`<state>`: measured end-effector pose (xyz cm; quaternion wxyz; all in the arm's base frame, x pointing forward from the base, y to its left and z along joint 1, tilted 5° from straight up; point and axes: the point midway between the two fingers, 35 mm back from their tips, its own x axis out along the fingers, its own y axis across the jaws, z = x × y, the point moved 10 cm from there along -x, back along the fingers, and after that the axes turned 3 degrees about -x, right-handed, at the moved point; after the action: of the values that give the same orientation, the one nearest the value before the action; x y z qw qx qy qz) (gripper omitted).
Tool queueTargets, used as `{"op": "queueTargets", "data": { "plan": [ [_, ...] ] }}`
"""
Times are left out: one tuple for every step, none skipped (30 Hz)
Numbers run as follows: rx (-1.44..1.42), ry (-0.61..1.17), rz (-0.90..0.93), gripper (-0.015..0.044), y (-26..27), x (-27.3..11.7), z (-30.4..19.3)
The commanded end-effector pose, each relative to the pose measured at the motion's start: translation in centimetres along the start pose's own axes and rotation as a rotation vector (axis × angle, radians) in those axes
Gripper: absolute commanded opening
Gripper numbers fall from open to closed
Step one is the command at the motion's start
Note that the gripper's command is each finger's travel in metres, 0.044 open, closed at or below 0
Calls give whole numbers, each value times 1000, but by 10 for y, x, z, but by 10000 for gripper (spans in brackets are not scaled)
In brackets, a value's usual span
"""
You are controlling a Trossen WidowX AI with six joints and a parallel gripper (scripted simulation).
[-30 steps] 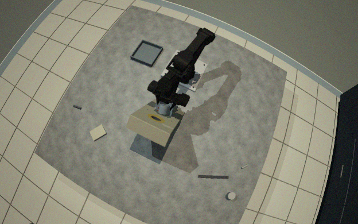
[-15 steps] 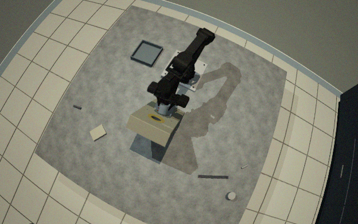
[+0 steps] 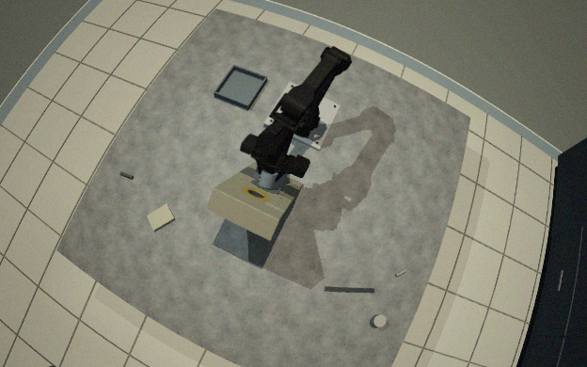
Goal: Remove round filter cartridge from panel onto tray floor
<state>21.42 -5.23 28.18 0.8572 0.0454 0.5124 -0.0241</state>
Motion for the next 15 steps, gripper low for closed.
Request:
{"op": "queueTargets", "data": {
  "plan": [
    [-4, -27, -3, 0, 0, -8, 13],
    [-4, -27, -3, 0, 0, -8, 13],
    [-4, -27, -3, 0, 0, -8, 13],
    [-4, -27, -3, 0, -1, -8, 13],
    [-4, -27, -3, 0, -1, -11, 13],
    [-4, -27, -3, 0, -1, -14, 14],
    [-4, -27, -3, 0, -1, -19, 15],
    [-4, -27, -3, 0, -1, -23, 15],
    [-4, -26, -3, 0, -1, -28, 16],
    [-4, -26, -3, 0, -2, -32, 16],
    [-4, -26, -3, 0, -2, -37, 17],
    [-4, -26, -3, 0, -2, -41, 17],
    [-4, -25, -4, 0, -2, -46, 18],
    [-4, -25, -4, 0, -2, -50, 18],
    [-4, -25, -4, 0, -2, -55, 18]
  ]
}}
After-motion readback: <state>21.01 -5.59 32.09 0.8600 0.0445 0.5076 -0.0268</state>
